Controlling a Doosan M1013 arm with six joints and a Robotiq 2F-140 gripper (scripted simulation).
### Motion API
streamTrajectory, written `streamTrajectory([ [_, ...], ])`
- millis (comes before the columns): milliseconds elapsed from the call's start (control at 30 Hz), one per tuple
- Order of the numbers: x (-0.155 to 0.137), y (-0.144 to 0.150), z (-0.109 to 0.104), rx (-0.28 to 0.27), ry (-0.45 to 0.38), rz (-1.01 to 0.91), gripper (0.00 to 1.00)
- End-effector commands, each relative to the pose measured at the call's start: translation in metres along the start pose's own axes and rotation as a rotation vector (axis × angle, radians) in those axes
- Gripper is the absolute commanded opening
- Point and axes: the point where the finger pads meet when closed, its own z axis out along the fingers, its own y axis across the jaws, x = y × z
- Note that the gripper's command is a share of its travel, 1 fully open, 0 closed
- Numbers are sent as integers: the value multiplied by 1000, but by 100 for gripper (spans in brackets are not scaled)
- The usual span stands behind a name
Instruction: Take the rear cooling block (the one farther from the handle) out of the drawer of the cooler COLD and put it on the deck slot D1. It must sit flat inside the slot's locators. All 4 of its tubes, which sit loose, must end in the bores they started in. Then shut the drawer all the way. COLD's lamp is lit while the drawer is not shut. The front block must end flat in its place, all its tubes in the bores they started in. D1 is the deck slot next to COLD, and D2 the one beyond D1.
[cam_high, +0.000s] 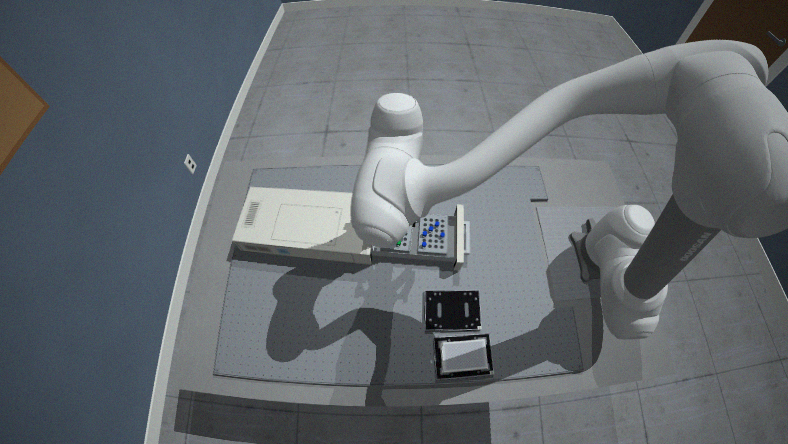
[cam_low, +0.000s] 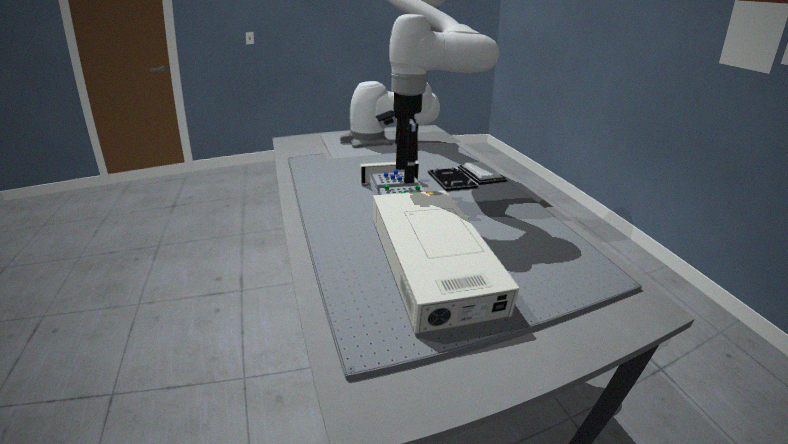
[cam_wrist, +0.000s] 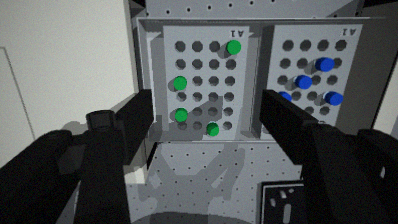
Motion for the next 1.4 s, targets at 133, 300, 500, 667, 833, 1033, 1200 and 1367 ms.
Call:
streamTrajectory([
  [133,0,0,5,2,0,0,66],
  [300,0,0,12,2,0,0,66],
  [500,0,0,20,2,0,0,66],
  [667,0,0,24,2,0,0,66],
  [833,0,0,31,2,0,0,66],
  [1033,0,0,36,2,0,0,66],
  [1200,0,0,36,2,0,0,66],
  [1367,0,0,40,2,0,0,66],
])
